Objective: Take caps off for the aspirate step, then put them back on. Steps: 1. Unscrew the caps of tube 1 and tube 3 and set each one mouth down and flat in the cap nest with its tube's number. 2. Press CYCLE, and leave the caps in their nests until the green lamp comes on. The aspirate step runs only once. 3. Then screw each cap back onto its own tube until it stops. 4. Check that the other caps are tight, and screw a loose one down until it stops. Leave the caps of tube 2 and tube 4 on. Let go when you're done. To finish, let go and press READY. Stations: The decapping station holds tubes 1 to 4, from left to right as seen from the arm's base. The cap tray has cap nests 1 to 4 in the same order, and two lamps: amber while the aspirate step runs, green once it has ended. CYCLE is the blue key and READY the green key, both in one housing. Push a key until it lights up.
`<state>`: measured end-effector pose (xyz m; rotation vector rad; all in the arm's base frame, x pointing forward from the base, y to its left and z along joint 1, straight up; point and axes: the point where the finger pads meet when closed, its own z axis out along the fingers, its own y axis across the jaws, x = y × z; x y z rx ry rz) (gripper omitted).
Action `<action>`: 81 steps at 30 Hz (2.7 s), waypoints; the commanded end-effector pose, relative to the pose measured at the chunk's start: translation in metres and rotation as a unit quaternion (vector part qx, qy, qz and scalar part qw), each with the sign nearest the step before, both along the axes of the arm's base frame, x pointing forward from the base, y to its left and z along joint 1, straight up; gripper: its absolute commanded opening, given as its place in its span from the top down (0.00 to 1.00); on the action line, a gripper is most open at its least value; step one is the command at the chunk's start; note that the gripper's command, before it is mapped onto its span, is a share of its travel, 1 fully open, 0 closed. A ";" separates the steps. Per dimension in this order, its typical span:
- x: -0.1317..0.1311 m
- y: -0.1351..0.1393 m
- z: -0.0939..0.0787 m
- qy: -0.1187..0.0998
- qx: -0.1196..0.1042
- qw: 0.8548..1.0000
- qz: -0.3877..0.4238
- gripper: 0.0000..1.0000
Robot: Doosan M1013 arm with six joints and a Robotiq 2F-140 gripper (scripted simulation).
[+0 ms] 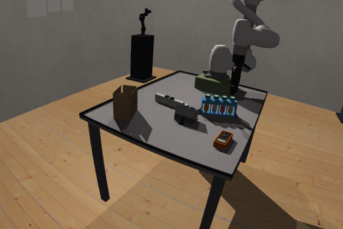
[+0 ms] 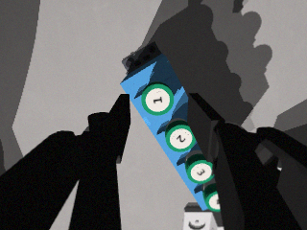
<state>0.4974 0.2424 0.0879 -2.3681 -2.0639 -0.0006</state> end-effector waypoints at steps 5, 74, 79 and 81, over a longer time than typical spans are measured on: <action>0.000 0.000 -0.019 0.000 0.000 1.000 0.000 0.59; 0.000 0.000 -0.038 -0.001 0.000 0.889 0.457 0.70; 0.000 0.000 -0.037 -0.001 0.000 0.866 0.500 0.70; 0.000 0.000 -0.037 -0.001 0.000 0.866 0.500 0.70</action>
